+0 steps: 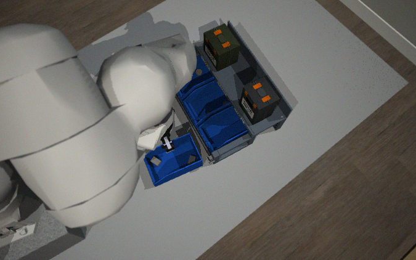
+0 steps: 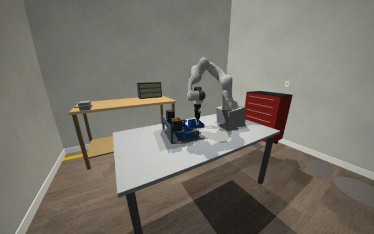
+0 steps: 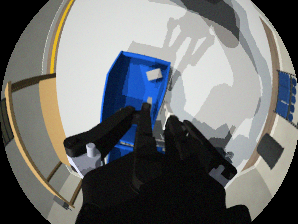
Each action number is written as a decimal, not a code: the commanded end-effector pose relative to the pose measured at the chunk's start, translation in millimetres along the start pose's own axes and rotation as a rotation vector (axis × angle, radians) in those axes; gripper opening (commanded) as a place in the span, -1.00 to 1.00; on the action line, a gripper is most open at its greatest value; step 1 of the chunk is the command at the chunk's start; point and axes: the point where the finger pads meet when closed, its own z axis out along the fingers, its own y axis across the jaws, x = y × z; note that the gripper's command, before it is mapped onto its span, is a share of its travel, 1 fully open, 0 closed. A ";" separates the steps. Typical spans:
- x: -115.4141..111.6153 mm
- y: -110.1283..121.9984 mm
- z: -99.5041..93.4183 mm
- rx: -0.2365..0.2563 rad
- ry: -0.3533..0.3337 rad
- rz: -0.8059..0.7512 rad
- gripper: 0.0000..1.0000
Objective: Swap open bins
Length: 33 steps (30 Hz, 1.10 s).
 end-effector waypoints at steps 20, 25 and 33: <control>-1.6 2.2 1.9 -0.006 -0.004 0.015 -1.00; -1.6 2.2 1.9 -0.006 -0.004 0.015 -1.00; -1.6 2.2 1.9 -0.006 -0.004 0.015 -1.00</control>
